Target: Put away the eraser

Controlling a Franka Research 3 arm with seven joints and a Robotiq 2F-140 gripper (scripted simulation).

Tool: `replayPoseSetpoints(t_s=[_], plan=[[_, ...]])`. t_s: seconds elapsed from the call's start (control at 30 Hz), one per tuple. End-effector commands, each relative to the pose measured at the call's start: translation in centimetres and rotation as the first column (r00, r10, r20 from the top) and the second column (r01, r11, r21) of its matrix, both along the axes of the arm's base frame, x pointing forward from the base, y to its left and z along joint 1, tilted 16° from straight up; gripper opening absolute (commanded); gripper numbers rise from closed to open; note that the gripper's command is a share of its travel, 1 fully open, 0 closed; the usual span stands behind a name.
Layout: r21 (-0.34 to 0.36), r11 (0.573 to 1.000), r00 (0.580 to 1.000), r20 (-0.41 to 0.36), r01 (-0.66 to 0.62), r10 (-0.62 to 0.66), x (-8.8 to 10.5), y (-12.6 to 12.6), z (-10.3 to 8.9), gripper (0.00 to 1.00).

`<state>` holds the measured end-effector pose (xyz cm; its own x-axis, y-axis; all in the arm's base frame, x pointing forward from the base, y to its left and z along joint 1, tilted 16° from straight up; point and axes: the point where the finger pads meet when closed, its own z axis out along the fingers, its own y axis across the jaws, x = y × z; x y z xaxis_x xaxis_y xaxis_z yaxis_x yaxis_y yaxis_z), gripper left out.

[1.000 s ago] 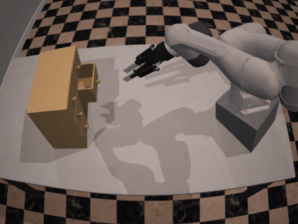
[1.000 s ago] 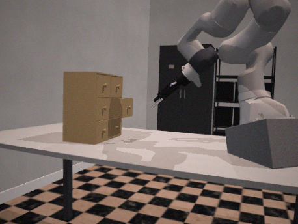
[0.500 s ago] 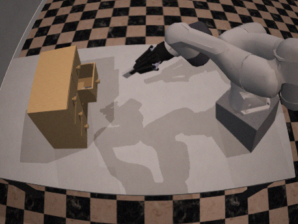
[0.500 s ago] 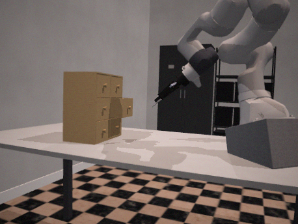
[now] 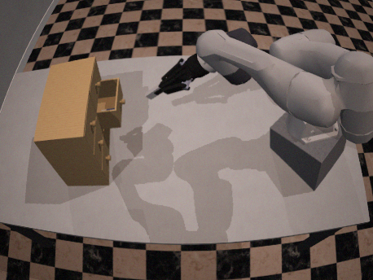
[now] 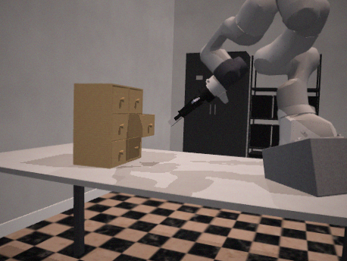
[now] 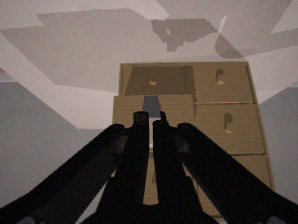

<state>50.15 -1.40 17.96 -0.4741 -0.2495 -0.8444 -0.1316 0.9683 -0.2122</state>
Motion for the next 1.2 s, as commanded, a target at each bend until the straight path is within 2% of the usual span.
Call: replayPoseSetpoints(t_s=[0.0, 0.2, 0.37, 1.17], plan=[[-0.007, 1.0, 1.0, 0.002, -0.01, 0.01, 1.1, 0.2, -0.2, 0.0], [-0.007, 1.0, 1.0, 0.002, -0.01, 0.01, 2.9, 0.4, -0.4, 0.0], [-0.007, 1.0, 1.0, 0.002, -0.01, 0.01, 3.8, 0.5, -0.5, 0.0], [-0.007, 1.0, 1.0, 0.002, -0.01, 0.01, 3.9, 0.6, -0.5, 0.0]])
